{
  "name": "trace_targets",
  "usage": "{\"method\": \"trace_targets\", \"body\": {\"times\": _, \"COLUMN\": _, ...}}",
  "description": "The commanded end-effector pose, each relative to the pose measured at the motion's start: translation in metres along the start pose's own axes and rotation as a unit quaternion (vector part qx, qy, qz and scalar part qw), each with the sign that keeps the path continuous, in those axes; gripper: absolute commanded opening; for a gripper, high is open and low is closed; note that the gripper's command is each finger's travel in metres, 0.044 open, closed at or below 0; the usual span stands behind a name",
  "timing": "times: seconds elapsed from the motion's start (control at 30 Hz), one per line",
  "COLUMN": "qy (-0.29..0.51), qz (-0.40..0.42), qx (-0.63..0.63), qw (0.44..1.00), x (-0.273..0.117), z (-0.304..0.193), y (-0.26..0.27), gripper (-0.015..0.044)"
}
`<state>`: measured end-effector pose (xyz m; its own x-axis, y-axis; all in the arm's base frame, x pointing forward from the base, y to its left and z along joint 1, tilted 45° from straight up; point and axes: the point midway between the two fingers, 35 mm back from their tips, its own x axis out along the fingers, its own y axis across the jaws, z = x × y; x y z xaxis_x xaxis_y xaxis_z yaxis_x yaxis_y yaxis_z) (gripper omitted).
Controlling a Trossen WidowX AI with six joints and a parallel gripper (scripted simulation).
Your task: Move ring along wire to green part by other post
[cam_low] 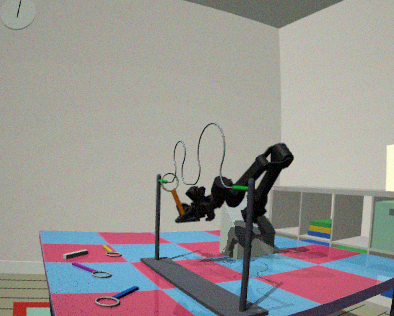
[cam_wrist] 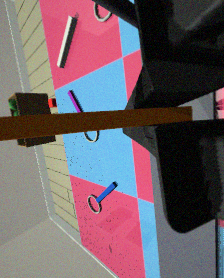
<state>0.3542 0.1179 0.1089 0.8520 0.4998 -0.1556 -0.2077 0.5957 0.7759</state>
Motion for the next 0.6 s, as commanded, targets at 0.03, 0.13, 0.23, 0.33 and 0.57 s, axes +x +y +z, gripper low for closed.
{"method": "trace_targets", "body": {"times": 0.03, "qy": 0.002, "qz": -0.008, "qx": -0.013, "qw": 1.0, "x": -0.001, "z": 0.0, "y": -0.01, "gripper": -0.015}}
{"method": "trace_targets", "body": {"times": 0.13, "qy": 0.003, "qz": -0.01, "qx": -0.017, "qw": 1.0, "x": -0.002, "z": 0.0, "y": -0.015, "gripper": -0.015}}
{"method": "trace_targets", "body": {"times": 0.23, "qy": 0.003, "qz": -0.011, "qx": -0.02, "qw": 1.0, "x": -0.003, "z": 0.0, "y": -0.018, "gripper": -0.015}}
{"method": "trace_targets", "body": {"times": 0.33, "qy": 0.003, "qz": -0.012, "qx": -0.022, "qw": 1.0, "x": -0.003, "z": 0.0, "y": -0.022, "gripper": -0.015}}
{"method": "trace_targets", "body": {"times": 0.57, "qy": 0.003, "qz": -0.013, "qx": -0.024, "qw": 1.0, "x": -0.004, "z": 0.0, "y": -0.029, "gripper": -0.015}}
